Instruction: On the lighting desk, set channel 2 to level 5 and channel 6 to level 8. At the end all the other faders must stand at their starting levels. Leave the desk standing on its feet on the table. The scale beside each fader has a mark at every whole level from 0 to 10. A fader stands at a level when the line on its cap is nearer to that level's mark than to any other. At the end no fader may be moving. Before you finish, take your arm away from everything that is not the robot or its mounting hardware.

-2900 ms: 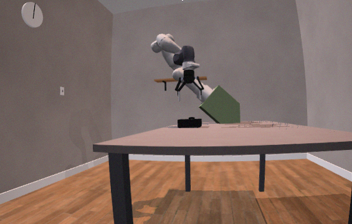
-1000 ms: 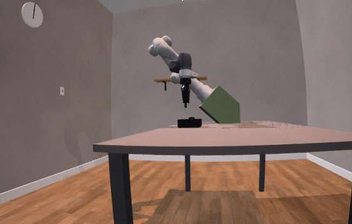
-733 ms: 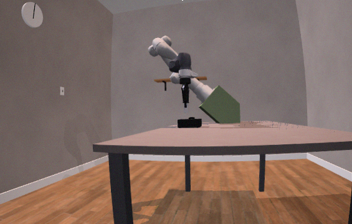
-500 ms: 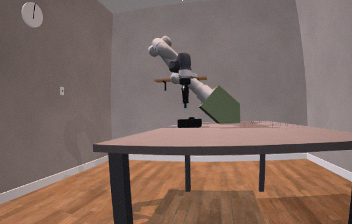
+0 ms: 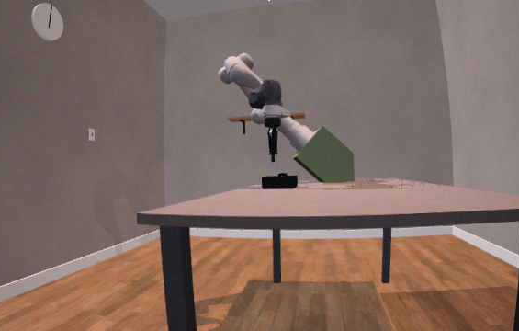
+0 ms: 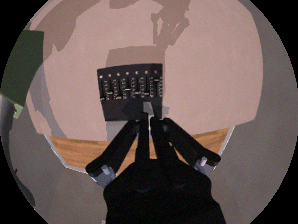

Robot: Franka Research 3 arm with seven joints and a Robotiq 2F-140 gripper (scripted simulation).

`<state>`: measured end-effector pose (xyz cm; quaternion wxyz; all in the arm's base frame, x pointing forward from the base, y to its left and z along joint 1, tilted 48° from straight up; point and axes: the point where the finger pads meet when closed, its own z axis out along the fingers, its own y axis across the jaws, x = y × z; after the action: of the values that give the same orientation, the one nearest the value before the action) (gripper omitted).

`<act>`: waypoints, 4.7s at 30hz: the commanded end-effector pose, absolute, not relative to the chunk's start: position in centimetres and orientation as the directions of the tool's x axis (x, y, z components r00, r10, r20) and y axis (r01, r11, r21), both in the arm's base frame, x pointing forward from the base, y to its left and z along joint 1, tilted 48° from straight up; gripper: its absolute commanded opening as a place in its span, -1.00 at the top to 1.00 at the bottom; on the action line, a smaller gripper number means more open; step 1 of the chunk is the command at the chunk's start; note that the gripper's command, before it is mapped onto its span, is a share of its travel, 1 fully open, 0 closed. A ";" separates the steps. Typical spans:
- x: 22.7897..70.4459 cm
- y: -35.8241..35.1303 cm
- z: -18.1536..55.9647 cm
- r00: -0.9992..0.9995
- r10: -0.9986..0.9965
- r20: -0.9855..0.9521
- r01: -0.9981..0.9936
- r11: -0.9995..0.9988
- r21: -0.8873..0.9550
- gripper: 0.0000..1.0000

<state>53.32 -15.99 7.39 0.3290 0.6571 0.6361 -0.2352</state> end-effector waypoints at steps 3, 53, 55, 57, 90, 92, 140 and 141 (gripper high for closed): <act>53.5 -16.2 7.0 0.063 0.683 -0.727 0.992 0.038 0.122 1.00; 53.7 -16.9 6.4 0.063 0.683 -0.727 0.992 0.038 0.122 1.00; 53.7 -16.9 6.4 0.063 0.683 -0.727 0.992 0.038 0.122 1.00; 53.7 -16.9 6.4 0.063 0.683 -0.727 0.992 0.038 0.122 1.00; 53.8 -16.9 6.4 0.063 0.683 -0.727 0.992 0.038 0.122 1.00; 53.8 -16.9 6.4 0.063 0.683 -0.727 0.992 0.038 0.122 1.00; 53.8 -16.8 6.3 0.063 0.683 -0.727 0.992 0.038 0.122 1.00; 53.8 -16.8 6.3 0.063 0.683 -0.727 0.992 0.038 0.122 1.00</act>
<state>53.74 -16.91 6.43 0.3274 0.6537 0.6400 -0.2366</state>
